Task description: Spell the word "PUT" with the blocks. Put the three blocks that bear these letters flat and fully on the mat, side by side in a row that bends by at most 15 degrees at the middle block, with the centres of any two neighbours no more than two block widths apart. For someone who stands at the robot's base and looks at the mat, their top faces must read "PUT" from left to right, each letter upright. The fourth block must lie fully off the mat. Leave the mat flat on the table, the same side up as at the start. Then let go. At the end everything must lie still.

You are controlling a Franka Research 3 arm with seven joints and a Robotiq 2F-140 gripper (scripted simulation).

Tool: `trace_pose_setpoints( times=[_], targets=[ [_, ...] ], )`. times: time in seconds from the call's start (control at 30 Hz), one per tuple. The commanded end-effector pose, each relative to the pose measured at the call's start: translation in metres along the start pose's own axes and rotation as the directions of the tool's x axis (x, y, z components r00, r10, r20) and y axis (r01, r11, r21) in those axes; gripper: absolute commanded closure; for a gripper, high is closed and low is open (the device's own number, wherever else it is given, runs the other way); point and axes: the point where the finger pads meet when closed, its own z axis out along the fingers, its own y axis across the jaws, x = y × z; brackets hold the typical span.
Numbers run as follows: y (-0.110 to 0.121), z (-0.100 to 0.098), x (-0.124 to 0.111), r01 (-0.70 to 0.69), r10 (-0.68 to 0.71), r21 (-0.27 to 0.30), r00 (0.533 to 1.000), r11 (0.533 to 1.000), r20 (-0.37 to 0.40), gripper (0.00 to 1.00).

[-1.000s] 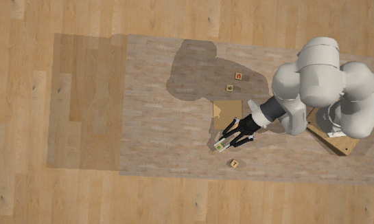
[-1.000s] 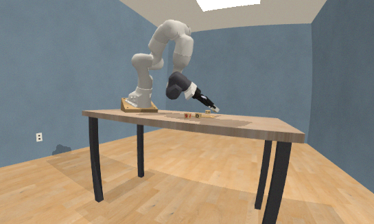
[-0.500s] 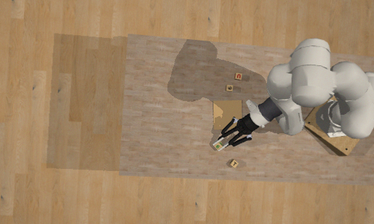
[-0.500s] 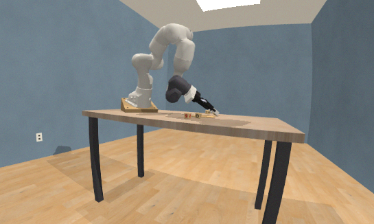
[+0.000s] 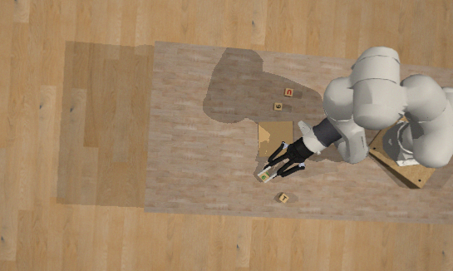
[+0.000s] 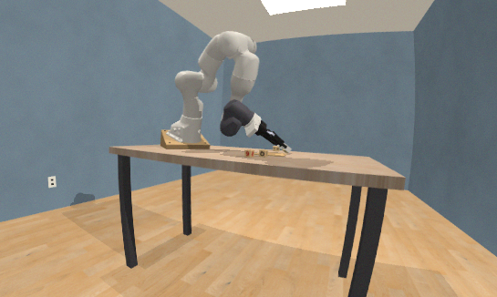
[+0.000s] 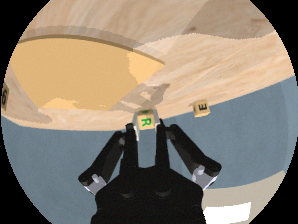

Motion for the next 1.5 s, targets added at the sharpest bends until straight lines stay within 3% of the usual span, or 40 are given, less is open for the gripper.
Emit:
trace_pose_setpoints(
  times=[0.0,0.57,1.07,1.47],
  targets=[
    [0.0002,0.0004,-0.0016,0.008,-0.008,-0.001,1.0,1.0,0.006,0.84],
    [0.0002,0.0004,-0.0016,0.008,-0.008,-0.001,1.0,1.0,0.006,0.84],
    [0.0002,0.0004,-0.0016,0.008,-0.008,-0.001,1.0,1.0,0.006,0.72],
    [0.0002,0.0004,-0.0016,0.008,-0.008,-0.001,1.0,1.0,0.006,0.72]
  ],
)
